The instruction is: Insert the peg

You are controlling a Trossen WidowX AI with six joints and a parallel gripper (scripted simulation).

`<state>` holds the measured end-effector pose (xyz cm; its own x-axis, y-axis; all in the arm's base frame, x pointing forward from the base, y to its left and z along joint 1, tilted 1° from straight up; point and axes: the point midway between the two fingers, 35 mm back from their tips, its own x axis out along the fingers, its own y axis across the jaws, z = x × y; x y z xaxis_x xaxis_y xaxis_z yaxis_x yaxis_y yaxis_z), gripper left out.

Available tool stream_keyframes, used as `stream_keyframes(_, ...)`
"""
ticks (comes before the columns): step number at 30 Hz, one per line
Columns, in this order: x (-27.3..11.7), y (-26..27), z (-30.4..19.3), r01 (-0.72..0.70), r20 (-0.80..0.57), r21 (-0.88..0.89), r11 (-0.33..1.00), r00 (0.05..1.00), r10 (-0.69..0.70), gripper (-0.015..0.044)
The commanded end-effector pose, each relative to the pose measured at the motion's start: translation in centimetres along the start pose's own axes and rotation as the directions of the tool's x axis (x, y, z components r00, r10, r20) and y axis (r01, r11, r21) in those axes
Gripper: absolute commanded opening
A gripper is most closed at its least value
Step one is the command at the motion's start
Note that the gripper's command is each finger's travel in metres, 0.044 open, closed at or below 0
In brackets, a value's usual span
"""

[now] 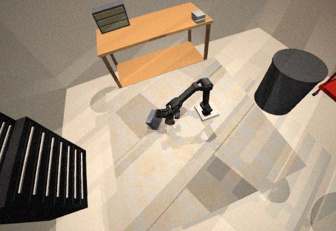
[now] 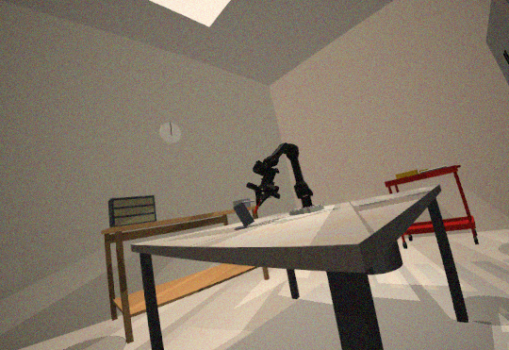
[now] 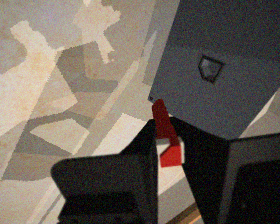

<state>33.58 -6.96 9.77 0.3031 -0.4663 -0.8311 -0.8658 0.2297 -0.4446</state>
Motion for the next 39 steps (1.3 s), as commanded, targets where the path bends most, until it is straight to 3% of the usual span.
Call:
stream_keyframes(1, 0.0, 0.2, 0.2, 0.019, -0.014, -0.047, 0.999, 1.0, -0.02, 0.0)
stream_keyframes(39, -1.4, 1.0, 2.9, 0.187, -0.08, -0.467, 0.864, 0.964, -0.252, 0.0)
